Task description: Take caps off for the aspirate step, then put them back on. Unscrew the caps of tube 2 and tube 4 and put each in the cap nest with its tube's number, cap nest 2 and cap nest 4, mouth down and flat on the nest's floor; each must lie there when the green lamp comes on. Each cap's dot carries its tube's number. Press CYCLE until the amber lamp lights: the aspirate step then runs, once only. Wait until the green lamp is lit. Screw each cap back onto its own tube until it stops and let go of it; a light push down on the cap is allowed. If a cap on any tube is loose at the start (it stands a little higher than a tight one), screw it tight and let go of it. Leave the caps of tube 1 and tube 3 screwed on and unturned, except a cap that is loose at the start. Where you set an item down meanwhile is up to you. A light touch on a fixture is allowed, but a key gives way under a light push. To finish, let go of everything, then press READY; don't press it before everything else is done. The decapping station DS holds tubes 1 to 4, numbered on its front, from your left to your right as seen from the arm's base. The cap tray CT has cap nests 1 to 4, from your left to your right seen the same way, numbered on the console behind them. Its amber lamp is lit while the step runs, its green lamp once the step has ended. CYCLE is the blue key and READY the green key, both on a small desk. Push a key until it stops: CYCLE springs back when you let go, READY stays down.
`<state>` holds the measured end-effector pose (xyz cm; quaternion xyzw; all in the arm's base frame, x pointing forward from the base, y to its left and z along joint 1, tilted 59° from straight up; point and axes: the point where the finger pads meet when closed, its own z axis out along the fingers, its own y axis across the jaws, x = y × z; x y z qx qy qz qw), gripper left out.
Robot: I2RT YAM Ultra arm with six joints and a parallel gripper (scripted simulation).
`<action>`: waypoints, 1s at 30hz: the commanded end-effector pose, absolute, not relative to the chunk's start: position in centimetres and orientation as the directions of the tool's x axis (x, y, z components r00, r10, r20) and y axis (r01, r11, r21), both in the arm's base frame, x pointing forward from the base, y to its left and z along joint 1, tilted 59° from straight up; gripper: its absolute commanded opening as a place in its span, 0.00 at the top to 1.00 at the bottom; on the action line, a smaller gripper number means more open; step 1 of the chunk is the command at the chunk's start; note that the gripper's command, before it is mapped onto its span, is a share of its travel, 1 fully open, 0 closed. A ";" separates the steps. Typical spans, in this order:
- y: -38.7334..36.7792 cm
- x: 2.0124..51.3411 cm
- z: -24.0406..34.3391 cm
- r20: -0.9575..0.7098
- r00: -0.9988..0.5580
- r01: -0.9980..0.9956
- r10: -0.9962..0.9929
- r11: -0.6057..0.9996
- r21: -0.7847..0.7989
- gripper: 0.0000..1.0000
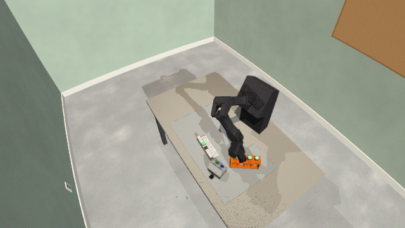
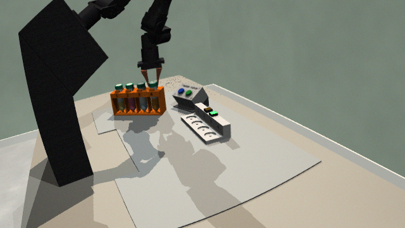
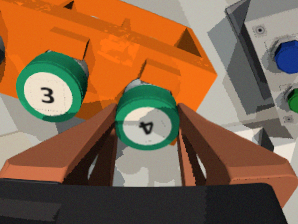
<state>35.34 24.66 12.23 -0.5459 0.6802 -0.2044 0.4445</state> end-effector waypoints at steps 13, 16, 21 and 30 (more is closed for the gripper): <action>24.8 35.4 12.6 -0.762 -0.328 -0.450 -0.558 0.802 -0.394 1.00; 24.8 35.4 12.6 -0.812 -0.392 -0.396 -0.432 0.876 -0.275 1.00; 24.8 35.4 12.6 -0.855 -0.478 -0.286 -0.202 0.956 -0.066 1.00; 24.8 35.4 12.5 -0.826 -0.547 -0.105 0.138 0.967 0.231 1.00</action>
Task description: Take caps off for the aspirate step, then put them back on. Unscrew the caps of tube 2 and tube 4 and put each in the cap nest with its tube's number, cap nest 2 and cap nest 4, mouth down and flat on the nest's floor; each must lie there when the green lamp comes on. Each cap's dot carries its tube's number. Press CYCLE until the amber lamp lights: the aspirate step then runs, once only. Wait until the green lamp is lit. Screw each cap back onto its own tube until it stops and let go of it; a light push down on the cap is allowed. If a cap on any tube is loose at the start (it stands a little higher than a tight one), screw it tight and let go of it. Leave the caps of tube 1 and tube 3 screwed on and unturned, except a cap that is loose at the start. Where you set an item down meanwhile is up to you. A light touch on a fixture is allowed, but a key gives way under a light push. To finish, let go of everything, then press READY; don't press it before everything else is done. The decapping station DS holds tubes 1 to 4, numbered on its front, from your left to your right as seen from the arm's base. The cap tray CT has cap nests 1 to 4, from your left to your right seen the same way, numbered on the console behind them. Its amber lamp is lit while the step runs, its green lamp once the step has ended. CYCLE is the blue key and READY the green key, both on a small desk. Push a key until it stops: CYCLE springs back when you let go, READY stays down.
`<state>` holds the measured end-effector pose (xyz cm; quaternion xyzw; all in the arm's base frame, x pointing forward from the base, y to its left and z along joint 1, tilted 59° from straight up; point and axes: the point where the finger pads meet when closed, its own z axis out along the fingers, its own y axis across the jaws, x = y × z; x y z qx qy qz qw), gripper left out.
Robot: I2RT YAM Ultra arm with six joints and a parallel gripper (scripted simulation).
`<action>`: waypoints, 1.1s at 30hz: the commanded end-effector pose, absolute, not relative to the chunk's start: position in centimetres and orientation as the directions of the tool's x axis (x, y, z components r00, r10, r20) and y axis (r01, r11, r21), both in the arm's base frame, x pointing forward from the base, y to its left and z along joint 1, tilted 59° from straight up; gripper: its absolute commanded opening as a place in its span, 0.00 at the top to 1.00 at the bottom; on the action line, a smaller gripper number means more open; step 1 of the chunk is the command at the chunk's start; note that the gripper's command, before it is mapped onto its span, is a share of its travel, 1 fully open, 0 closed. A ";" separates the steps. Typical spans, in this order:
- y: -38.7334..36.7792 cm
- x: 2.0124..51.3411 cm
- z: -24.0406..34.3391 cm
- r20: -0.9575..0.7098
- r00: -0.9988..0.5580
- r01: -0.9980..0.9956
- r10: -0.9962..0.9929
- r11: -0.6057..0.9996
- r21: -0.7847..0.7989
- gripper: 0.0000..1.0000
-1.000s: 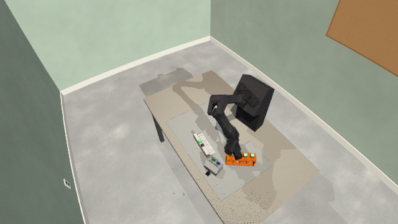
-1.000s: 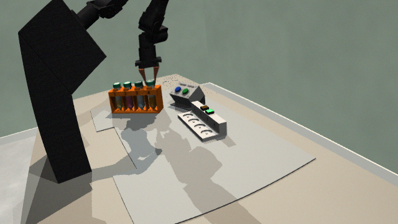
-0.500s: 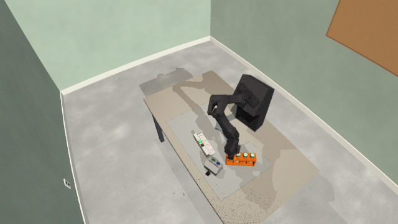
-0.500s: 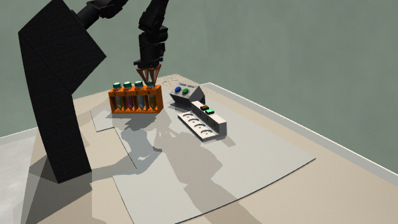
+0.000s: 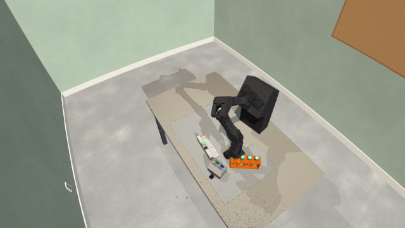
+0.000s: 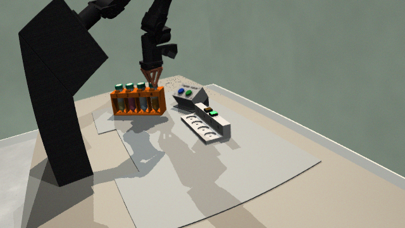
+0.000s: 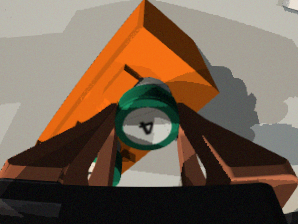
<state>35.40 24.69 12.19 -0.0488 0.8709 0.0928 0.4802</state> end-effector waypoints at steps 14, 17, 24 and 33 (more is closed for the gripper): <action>24.8 35.4 12.5 -0.735 -0.555 0.044 0.390 0.896 0.442 0.51; 24.8 35.4 12.5 -0.735 -0.555 0.044 0.390 0.896 0.442 0.51; 24.8 35.4 12.5 -0.735 -0.555 0.044 0.390 0.896 0.442 0.51; 24.4 33.9 13.5 -0.735 -0.555 0.044 0.390 0.896 0.442 0.51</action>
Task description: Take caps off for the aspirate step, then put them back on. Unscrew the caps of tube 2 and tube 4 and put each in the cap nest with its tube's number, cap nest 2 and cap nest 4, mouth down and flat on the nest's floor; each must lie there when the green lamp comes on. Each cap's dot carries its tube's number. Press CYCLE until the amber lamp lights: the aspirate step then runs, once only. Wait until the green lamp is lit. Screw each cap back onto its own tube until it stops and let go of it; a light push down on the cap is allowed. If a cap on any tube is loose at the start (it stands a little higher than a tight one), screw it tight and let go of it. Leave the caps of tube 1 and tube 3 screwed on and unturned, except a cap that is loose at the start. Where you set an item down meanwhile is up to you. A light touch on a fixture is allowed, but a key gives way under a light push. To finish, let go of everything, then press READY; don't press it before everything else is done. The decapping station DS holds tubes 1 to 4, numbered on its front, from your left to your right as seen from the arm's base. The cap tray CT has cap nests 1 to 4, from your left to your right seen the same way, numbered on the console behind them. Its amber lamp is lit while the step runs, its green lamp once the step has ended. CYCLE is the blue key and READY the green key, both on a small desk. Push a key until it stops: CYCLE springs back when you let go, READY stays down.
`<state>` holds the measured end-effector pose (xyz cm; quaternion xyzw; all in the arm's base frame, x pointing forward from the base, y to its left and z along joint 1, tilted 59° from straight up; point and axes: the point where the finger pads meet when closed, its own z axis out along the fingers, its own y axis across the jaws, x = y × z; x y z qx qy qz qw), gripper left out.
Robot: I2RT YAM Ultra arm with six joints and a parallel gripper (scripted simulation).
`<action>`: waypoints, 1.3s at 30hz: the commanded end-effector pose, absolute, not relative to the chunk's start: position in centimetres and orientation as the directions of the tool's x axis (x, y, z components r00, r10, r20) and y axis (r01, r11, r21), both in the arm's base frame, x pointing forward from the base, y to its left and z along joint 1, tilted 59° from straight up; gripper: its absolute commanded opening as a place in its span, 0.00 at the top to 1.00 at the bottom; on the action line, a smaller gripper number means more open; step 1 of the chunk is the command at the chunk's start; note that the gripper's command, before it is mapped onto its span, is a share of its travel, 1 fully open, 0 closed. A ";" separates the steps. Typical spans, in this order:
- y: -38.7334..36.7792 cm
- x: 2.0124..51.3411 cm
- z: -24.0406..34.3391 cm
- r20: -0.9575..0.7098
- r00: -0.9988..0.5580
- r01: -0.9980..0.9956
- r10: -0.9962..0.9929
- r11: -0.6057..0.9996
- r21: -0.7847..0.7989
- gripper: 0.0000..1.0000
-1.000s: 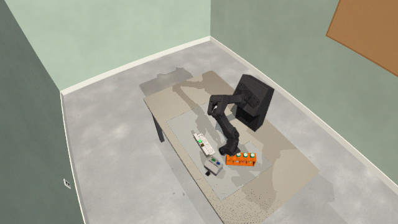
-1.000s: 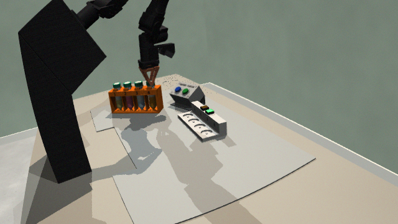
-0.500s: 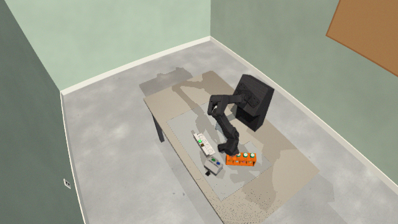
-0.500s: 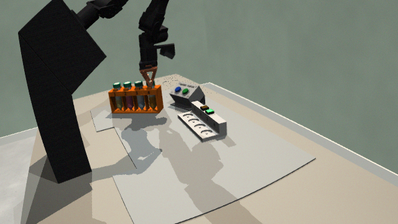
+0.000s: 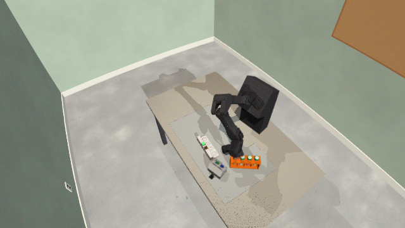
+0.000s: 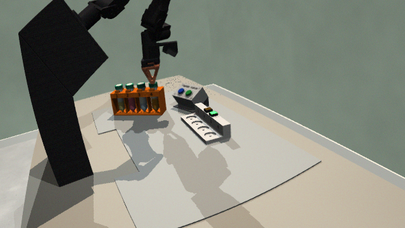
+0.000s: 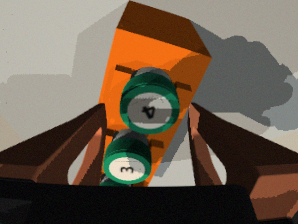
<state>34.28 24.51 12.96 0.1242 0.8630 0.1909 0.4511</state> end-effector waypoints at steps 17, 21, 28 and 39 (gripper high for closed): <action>23.9 31.6 14.9 -0.734 -0.555 0.044 0.390 0.896 0.443 0.51; 25.5 30.3 13.5 -0.821 -0.549 -0.095 0.156 0.964 0.247 0.51; 28.1 28.1 11.1 -0.850 -0.465 -0.310 -0.248 0.945 -0.106 0.51; 31.9 25.1 7.7 -0.651 -0.217 -0.516 -0.727 0.652 -0.556 0.51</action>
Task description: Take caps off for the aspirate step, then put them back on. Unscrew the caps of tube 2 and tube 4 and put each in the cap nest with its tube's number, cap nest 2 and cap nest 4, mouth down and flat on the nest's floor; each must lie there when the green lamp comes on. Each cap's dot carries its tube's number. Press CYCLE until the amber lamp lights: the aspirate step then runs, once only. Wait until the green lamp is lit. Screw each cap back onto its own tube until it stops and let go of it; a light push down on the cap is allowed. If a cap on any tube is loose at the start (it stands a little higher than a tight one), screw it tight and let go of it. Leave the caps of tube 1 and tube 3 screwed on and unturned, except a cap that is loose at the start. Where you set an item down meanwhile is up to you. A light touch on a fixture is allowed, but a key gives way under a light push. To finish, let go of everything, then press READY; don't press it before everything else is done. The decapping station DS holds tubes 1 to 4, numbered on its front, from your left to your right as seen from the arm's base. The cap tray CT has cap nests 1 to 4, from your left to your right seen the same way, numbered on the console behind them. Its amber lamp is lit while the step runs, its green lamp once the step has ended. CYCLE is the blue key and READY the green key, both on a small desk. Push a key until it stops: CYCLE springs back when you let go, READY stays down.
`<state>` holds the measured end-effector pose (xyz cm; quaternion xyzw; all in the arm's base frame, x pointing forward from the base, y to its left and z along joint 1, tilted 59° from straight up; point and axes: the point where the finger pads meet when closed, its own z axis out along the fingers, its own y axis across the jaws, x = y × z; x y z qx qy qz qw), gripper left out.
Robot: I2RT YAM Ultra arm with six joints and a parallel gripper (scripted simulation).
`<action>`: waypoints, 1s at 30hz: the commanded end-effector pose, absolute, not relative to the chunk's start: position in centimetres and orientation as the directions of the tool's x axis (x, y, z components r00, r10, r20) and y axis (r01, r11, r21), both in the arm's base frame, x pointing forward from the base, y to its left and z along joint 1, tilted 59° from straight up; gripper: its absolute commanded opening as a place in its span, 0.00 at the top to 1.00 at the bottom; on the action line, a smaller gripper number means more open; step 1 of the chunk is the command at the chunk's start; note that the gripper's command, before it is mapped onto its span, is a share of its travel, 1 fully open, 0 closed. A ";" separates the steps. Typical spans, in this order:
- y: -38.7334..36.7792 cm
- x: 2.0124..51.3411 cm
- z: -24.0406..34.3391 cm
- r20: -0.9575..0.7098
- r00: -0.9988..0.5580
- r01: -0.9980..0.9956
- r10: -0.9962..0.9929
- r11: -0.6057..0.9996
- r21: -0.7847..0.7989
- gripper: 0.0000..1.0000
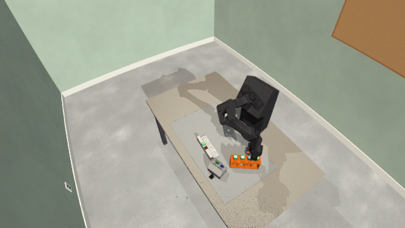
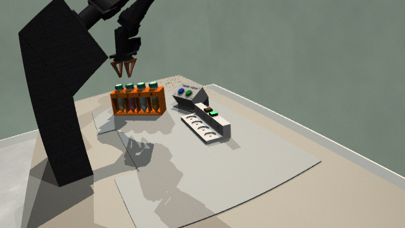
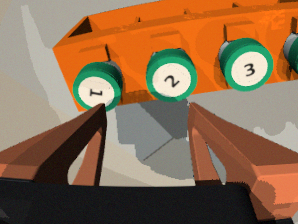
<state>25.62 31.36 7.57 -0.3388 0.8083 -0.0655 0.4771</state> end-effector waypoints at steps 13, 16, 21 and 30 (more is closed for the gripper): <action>33.9 23.4 5.9 -0.573 -0.148 -0.540 -0.806 0.551 -0.636 0.51; 34.0 23.9 5.6 -0.573 -0.148 -0.540 -0.806 0.551 -0.636 0.51; 34.3 25.2 4.9 -0.573 -0.148 -0.540 -0.806 0.551 -0.636 0.51; 34.6 26.4 4.1 -0.572 -0.147 -0.540 -0.807 0.551 -0.637 0.51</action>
